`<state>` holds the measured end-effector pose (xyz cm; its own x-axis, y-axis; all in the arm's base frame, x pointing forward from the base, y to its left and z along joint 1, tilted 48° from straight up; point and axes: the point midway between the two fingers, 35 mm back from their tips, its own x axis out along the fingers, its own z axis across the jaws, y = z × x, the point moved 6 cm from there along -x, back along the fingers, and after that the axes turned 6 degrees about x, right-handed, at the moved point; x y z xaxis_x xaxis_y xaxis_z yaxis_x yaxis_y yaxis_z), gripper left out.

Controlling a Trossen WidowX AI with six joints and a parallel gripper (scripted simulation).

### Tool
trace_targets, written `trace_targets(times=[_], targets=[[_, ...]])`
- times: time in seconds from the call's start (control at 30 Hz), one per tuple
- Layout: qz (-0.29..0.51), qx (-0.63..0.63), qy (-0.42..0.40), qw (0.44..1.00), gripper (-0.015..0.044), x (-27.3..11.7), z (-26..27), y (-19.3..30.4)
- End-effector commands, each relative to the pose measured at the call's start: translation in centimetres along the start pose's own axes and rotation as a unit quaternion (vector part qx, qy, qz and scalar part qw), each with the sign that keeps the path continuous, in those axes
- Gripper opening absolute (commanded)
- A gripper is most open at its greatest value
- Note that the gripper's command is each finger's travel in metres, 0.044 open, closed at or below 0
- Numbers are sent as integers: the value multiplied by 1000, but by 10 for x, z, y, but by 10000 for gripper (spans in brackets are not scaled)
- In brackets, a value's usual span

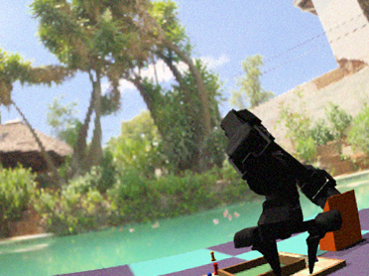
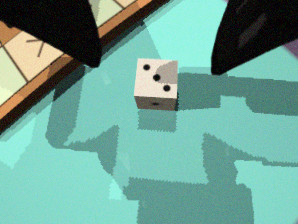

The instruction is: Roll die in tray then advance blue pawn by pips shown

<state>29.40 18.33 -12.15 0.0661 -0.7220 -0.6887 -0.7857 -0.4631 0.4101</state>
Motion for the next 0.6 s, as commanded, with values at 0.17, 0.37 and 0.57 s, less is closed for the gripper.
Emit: trace_targets(times=[0.17, 0.37, 0.57], targets=[[5, -5, 2, 1000, 275, 14, 0, 2], [5, -5, 2, 1000, 275, 23, 0, 2], [5, -5, 2, 1000, 275, 33, 0, 2]])
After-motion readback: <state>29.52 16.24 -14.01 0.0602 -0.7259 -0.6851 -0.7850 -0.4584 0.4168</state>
